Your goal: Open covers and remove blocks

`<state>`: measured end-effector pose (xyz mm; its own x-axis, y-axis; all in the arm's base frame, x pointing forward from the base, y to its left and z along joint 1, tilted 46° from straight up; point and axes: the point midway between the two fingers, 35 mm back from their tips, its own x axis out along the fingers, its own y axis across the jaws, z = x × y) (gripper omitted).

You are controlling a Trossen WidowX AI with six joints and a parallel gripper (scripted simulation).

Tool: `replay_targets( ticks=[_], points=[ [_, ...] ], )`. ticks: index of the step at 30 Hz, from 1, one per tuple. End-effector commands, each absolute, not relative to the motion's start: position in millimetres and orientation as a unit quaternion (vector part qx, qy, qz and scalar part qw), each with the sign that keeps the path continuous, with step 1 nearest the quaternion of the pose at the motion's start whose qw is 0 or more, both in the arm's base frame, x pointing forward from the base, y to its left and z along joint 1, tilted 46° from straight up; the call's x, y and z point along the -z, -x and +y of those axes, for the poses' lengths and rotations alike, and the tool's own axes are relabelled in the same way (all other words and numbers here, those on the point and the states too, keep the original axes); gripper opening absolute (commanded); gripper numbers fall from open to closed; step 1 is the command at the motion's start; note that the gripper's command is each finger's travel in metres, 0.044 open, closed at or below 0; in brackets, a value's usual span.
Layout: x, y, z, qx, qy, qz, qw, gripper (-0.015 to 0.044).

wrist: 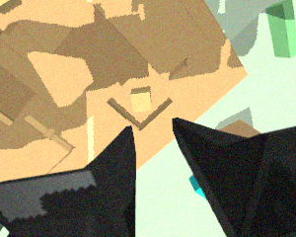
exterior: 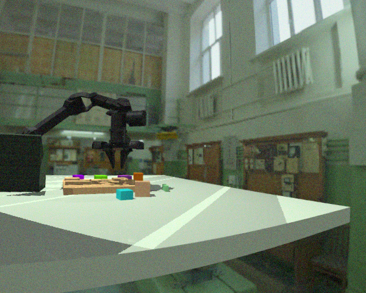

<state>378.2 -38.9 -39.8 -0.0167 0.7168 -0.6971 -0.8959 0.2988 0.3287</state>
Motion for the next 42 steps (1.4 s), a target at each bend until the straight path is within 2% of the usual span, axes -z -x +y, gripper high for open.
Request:
replay_targets(
  ticks=[1,13,42],
  points=[
    [40.9,-376.8,-36.3,-0.586,0.111,0.413,0.688,0.0144],
    [62.5,-374.9,-14.9,-0.586,0.111,0.413,0.688,0.0144],
    [64.9,-375.1,-12.1,-0.586,0.111,0.413,0.688,0.0144]
  ],
)
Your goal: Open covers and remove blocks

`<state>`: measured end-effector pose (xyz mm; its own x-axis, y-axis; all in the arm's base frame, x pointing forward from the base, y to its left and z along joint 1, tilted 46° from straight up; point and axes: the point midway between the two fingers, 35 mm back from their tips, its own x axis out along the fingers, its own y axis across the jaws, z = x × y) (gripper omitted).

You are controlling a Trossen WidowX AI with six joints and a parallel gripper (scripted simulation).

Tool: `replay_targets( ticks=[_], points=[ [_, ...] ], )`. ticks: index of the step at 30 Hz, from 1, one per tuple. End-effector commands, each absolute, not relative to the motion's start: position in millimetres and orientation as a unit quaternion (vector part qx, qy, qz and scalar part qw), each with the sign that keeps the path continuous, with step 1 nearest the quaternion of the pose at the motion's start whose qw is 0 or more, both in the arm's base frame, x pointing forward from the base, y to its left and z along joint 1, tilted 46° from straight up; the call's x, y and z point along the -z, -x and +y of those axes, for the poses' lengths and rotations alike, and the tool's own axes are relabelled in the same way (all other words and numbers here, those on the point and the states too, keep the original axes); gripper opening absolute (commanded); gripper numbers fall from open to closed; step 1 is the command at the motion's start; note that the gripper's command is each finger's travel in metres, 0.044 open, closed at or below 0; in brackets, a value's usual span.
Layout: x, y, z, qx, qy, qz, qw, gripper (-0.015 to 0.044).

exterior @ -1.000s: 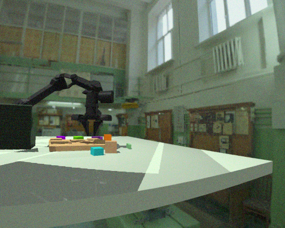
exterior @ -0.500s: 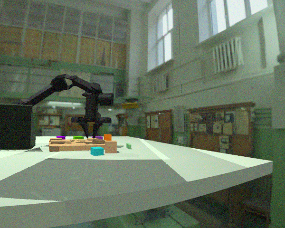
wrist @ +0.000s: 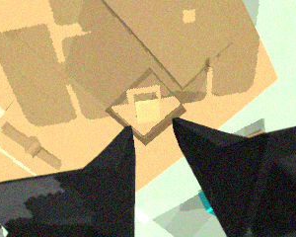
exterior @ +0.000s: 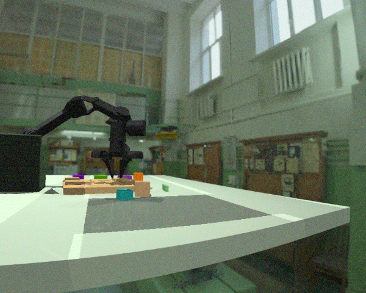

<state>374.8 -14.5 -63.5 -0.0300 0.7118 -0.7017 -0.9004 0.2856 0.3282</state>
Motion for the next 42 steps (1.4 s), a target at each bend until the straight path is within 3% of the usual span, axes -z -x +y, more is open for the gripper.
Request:
replay_targets(
  ticks=[1,42],
  points=[
    [65.5,-375.1,-11.3,-0.586,0.111,0.413,0.688,0.0144],
    [83.5,-375.5,8.3,-0.587,0.114,0.413,0.688,0.0137]
  ],
)
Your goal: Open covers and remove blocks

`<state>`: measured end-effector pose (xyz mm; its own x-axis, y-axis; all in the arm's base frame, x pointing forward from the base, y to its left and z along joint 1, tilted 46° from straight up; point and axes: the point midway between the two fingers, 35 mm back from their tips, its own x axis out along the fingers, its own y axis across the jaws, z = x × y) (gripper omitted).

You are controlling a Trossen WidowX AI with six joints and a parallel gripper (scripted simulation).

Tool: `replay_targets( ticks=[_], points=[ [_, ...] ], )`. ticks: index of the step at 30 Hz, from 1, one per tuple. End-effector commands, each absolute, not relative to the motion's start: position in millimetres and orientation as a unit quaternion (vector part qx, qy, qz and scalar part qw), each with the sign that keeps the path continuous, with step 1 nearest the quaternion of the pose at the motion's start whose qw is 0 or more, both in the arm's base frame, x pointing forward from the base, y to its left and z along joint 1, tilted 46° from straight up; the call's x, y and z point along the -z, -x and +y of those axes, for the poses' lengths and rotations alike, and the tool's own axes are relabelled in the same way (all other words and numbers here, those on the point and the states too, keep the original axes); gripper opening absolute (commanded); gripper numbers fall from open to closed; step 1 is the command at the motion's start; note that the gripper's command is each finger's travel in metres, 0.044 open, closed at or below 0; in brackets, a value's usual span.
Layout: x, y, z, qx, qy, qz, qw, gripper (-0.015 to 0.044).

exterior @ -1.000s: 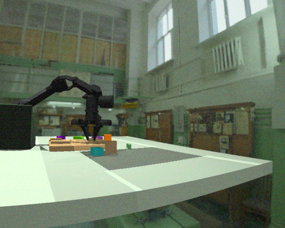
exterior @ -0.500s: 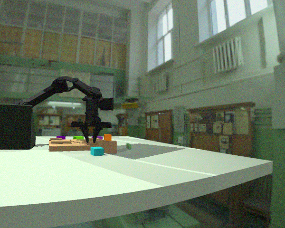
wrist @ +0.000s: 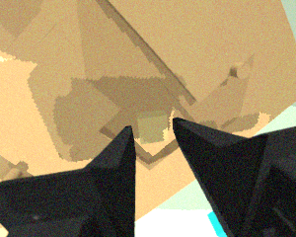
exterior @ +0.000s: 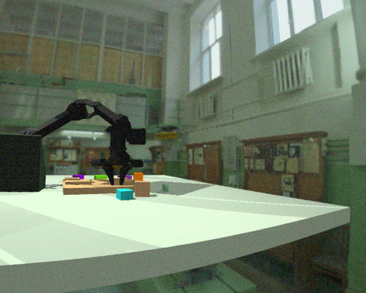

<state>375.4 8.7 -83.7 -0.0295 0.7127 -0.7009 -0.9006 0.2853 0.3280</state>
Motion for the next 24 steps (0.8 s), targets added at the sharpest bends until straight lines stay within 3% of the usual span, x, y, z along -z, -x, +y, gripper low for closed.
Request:
replay_targets(
  ticks=[1,9,24],
  points=[
    [83.5,-375.5,8.3,-0.587,0.114,0.413,0.688,0.0130],
    [83.5,-375.5,8.3,-0.587,0.114,0.413,0.688,0.0080],
    [74.4,-376.5,-1.9,-0.586,0.113,0.413,0.688,0.0080]
  ],
)
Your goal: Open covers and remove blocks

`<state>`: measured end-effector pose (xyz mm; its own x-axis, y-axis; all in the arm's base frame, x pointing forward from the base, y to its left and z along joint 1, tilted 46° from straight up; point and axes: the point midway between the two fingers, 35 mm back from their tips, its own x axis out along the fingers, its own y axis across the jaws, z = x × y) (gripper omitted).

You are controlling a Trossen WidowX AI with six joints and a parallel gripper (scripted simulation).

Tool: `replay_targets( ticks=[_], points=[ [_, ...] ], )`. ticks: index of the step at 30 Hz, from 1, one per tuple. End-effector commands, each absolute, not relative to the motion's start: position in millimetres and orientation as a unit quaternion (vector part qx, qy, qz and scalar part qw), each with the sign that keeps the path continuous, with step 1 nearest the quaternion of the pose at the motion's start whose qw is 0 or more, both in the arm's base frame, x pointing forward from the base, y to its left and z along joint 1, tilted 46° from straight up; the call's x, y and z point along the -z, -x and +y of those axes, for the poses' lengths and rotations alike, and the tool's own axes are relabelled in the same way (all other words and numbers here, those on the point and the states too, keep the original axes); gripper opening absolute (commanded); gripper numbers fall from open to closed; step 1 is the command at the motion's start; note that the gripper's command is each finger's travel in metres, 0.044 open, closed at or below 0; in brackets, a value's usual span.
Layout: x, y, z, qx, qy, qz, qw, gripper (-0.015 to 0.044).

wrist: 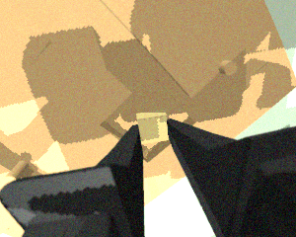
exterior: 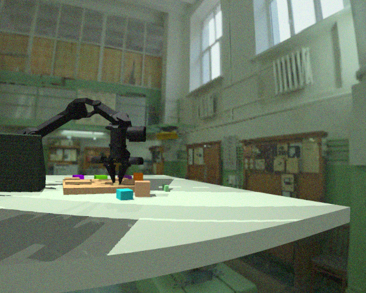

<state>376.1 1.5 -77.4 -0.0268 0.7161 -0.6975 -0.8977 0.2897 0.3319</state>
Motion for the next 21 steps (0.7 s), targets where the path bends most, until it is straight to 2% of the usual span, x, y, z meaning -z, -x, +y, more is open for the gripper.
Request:
replay_targets(
  ticks=[1,21],
  points=[
    [73.5,-376.6,-2.9,-0.586,0.113,0.413,0.688,0.0080],
    [55.4,-376.8,-22.2,-0.586,0.112,0.413,0.688,0.0080]
  ],
)
